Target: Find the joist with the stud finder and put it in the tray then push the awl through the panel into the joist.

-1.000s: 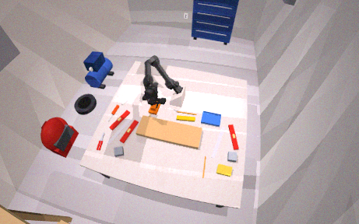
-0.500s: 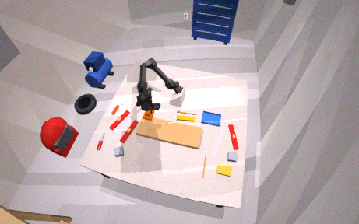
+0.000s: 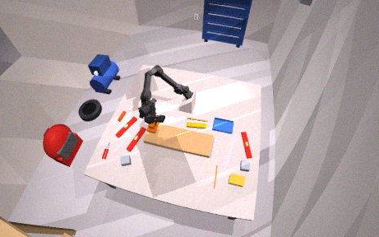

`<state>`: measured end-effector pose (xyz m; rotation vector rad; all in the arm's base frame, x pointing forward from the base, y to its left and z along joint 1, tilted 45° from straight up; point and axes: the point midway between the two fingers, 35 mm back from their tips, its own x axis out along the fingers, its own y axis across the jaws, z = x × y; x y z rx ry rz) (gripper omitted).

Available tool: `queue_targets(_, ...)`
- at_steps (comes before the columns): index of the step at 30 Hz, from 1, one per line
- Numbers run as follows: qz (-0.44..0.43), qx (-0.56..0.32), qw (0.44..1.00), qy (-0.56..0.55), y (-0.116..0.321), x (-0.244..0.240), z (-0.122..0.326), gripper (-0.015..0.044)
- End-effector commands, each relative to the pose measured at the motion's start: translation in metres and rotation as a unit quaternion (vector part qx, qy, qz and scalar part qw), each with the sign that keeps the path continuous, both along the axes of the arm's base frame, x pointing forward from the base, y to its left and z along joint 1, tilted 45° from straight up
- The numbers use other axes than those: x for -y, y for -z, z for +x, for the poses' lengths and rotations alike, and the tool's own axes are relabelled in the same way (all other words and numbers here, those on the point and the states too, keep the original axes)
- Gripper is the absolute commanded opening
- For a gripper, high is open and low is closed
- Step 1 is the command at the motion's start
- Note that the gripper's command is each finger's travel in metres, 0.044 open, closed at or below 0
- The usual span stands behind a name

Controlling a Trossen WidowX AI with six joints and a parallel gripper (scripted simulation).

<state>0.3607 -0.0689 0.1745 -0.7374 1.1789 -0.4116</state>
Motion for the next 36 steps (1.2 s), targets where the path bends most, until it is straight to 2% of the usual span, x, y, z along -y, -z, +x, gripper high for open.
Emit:
queue_targets(1, 0.002, 0.006, 1.000, -0.004, -0.002, 0.000, 0.006, 0.0000)
queue_targets(36, 0.000, 0.006, 1.000, -0.004, 0.040, 0.043, 0.012, 0.0000)
